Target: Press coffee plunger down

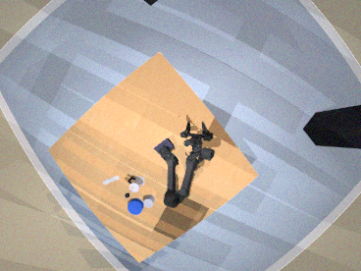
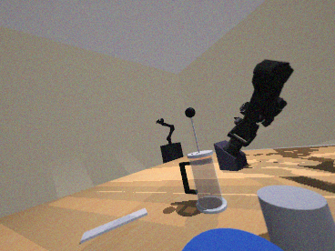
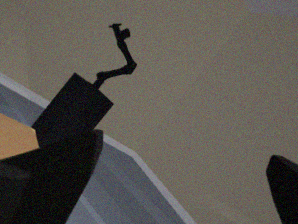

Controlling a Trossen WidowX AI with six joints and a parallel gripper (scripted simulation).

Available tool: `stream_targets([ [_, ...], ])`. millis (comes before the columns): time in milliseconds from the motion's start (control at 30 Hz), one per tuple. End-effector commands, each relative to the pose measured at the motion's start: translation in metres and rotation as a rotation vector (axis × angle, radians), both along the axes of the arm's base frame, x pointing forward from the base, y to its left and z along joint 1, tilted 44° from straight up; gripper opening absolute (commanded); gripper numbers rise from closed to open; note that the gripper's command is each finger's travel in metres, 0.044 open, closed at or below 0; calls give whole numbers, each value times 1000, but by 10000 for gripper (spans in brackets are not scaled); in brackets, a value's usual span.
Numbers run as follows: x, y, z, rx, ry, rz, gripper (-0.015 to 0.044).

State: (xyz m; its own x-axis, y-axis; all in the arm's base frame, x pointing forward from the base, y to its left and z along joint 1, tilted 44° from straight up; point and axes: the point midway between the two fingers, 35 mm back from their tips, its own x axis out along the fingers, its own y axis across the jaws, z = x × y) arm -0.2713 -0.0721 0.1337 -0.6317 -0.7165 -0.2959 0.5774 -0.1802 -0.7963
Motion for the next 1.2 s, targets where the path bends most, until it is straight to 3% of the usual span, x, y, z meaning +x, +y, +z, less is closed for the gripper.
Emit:
stream_targets([
  [0, -1, 0, 0, 0, -2, -2, 426],
  [300, -15, 51, 9, 28, 16, -191, 440],
  [600, -7, 171, 30, -34, -20, -621, 440],
  [867, 50, 276, 52, -119, -33, -1039, 440],
  [1167, 141, 351, 76, -190, -30, -1441, 440],
])
